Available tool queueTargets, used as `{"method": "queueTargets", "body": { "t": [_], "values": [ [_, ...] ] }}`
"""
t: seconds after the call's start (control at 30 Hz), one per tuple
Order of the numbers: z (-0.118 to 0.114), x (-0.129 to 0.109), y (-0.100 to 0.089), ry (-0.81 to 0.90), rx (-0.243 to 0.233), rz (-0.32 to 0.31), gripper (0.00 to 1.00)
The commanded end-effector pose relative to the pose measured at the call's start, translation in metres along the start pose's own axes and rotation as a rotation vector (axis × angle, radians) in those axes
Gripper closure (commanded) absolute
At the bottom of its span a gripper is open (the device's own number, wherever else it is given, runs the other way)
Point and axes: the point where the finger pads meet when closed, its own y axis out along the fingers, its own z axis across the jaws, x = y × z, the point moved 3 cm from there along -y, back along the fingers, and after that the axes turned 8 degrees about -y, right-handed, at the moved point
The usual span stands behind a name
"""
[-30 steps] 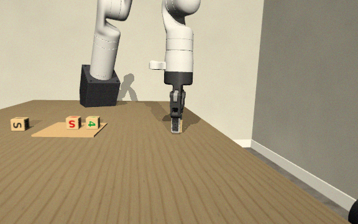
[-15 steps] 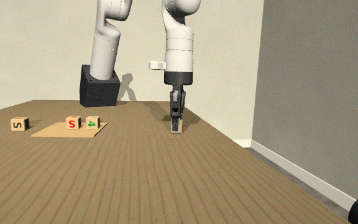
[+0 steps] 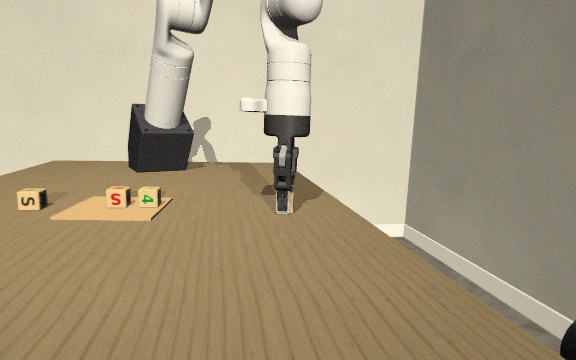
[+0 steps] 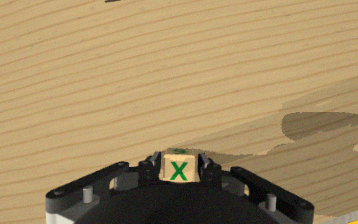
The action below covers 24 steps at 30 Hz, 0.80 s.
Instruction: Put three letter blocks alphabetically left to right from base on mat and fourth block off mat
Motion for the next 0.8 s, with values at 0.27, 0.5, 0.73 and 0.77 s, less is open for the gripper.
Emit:
{"method": "queueTargets", "body": {
  "t": [0.27, 0.5, 0.73, 0.77],
  "values": [
    [-0.0003, 0.0003, -0.0004, 0.000, -0.001, -0.001, 0.74],
    [-0.0003, 0.0003, -0.0004, 0.000, -0.001, -0.001, 0.74],
    [-0.0003, 0.0003, -0.0004, 0.000, -0.001, -0.001, 0.74],
    [-0.0003, 0.0003, -0.0004, 0.000, -0.001, -0.001, 0.74]
  ]
}}
